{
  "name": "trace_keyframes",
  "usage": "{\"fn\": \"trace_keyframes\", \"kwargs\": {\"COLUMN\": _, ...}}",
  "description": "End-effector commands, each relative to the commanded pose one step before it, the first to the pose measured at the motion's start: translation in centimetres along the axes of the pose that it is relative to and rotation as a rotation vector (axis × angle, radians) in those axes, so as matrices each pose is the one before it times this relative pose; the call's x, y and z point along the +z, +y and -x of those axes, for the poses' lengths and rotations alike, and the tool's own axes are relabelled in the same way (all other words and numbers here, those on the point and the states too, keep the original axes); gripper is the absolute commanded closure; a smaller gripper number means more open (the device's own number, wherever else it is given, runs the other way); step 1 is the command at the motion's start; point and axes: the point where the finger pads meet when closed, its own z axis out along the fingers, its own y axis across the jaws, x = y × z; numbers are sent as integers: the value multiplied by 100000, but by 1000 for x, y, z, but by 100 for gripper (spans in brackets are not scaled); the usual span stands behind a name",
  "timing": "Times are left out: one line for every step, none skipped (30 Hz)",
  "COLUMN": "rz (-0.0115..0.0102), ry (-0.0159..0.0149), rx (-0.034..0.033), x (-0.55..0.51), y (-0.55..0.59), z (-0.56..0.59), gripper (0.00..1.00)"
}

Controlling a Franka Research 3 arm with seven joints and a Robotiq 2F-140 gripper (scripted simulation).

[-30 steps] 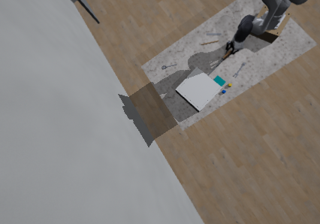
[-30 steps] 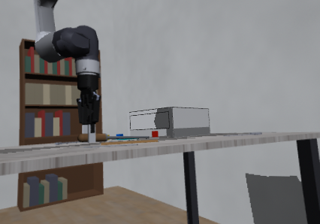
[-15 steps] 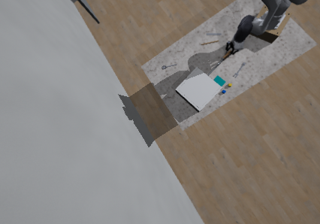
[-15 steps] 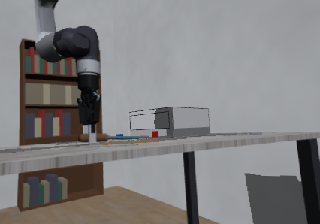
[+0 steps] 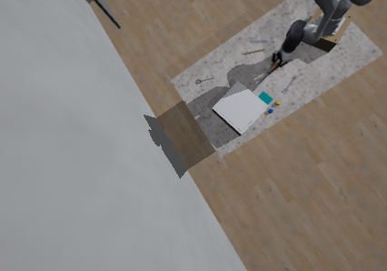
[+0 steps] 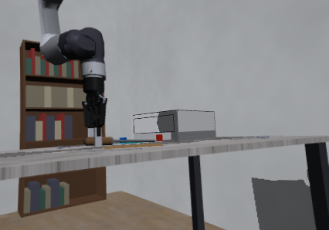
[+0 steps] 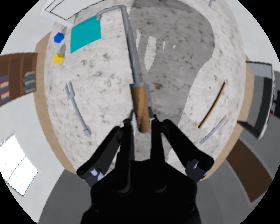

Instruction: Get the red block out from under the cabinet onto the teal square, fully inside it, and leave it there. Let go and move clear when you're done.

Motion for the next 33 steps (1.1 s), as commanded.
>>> {"fn": "trace_keyframes", "kwargs": {"rz": -6, "ry": 254, "rx": -232, "x": -130, "y": 128, "z": -737, "gripper": 100}}
{"fn": "trace_keyframes", "kwargs": {"rz": 0, "ry": 0, "rx": 0, "x": 0, "y": 2, "z": -169, "gripper": 100}}
{"fn": "trace_keyframes", "kwargs": {"rz": 0, "ry": 0, "rx": 0, "x": 0, "y": 2, "z": -176, "gripper": 100}}
{"fn": "trace_keyframes", "kwargs": {"rz": 0, "ry": 0, "rx": 0, "x": 0, "y": 0, "z": 0, "gripper": 100}}
{"fn": "trace_keyframes", "kwargs": {"rz": 0, "ry": 0, "rx": 0, "x": 0, "y": 0, "z": 0, "gripper": 100}}
{"fn": "trace_keyframes", "kwargs": {"rz": -1, "ry": 0, "rx": 0, "x": 0, "y": 1, "z": -184, "gripper": 100}}
{"fn": "trace_keyframes", "kwargs": {"rz": 1, "ry": 0, "rx": 0, "x": 0, "y": 3, "z": -191, "gripper": 100}}
{"fn": "trace_keyframes", "kwargs": {"rz": 0, "ry": 0, "rx": 0, "x": 0, "y": 2, "z": -199, "gripper": 100}}
{"fn": "trace_keyframes", "kwargs": {"rz": 0, "ry": 0, "rx": 0, "x": 0, "y": 2, "z": -206, "gripper": 100}}
{"fn": "trace_keyframes", "kwargs": {"rz": 1, "ry": 0, "rx": 0, "x": 0, "y": 3, "z": -213, "gripper": 100}}
{"fn": "trace_keyframes", "kwargs": {"rz": -1, "ry": 0, "rx": 0, "x": 0, "y": 2, "z": -220, "gripper": 100}}
{"fn": "trace_keyframes", "kwargs": {"rz": 1, "ry": 0, "rx": 0, "x": 0, "y": 3, "z": -226, "gripper": 100}}
{"fn": "trace_keyframes", "kwargs": {"rz": -1, "ry": 0, "rx": 0, "x": 0, "y": 2, "z": -233, "gripper": 100}}
{"fn": "trace_keyframes", "kwargs": {"rz": 1, "ry": 0, "rx": 0, "x": 0, "y": 3, "z": -239, "gripper": 100}}
{"fn": "trace_keyframes", "kwargs": {"rz": -1, "ry": 0, "rx": 0, "x": 0, "y": 2, "z": -245, "gripper": 100}}
{"fn": "trace_keyframes", "kwargs": {"rz": 1, "ry": 0, "rx": 0, "x": 0, "y": 3, "z": -251, "gripper": 100}}
{"fn": "trace_keyframes", "kwargs": {"rz": -1, "ry": 0, "rx": 0, "x": 0, "y": 2, "z": -257, "gripper": 100}}
{"fn": "trace_keyframes", "kwargs": {"rz": 1, "ry": 0, "rx": 0, "x": 0, "y": 4, "z": -262, "gripper": 100}}
{"fn": "trace_keyframes", "kwargs": {"rz": -1, "ry": 0, "rx": 0, "x": 0, "y": 2, "z": -268, "gripper": 100}}
{"fn": "trace_keyframes", "kwargs": {"rz": 1, "ry": 0, "rx": 0, "x": 0, "y": 4, "z": -273, "gripper": 100}}
{"fn": "trace_keyframes", "kwargs": {"rz": 0, "ry": 0, "rx": 0, "x": 0, "y": 0, "z": 0, "gripper": 100}}
{"fn": "trace_keyframes", "kwargs": {"rz": 0, "ry": 0, "rx": 0, "x": 0, "y": 0, "z": 0, "gripper": 100}}
{"fn": "trace_keyframes", "kwargs": {"rz": -1, "ry": 0, "rx": 0, "x": 0, "y": 3, "z": -278, "gripper": 100}}
{"fn": "trace_keyframes", "kwargs": {"rz": 0, "ry": 0, "rx": 0, "x": 0, "y": 3, "z": -282, "gripper": 100}}
{"fn": "trace_keyframes", "kwargs": {"rz": 0, "ry": 0, "rx": 0, "x": 0, "y": 3, "z": -286, "gripper": 100}}
{"fn": "trace_keyframes", "kwargs": {"rz": -1, "ry": 0, "rx": 0, "x": 0, "y": 3, "z": -290, "gripper": 100}}
{"fn": "trace_keyframes", "kwargs": {"rz": 1, "ry": 0, "rx": 0, "x": 0, "y": 4, "z": -294, "gripper": 100}}
{"fn": "trace_keyframes", "kwargs": {"rz": -1, "ry": 0, "rx": 0, "x": 0, "y": 3, "z": -297, "gripper": 100}}
{"fn": "trace_keyframes", "kwargs": {"rz": 1, "ry": 0, "rx": 0, "x": 0, "y": 4, "z": -300, "gripper": 100}}
{"fn": "trace_keyframes", "kwargs": {"rz": 0, "ry": 0, "rx": 0, "x": 0, "y": 3, "z": -303, "gripper": 100}}
{"fn": "trace_keyframes", "kwargs": {"rz": -1, "ry": 0, "rx": 0, "x": 0, "y": 3, "z": -306, "gripper": 100}}
{"fn": "trace_keyframes", "kwargs": {"rz": 1, "ry": 0, "rx": 0, "x": 0, "y": 4, "z": -308, "gripper": 100}}
{"fn": "trace_keyframes", "kwargs": {"rz": 0, "ry": 0, "rx": 0, "x": 0, "y": 3, "z": -310, "gripper": 100}}
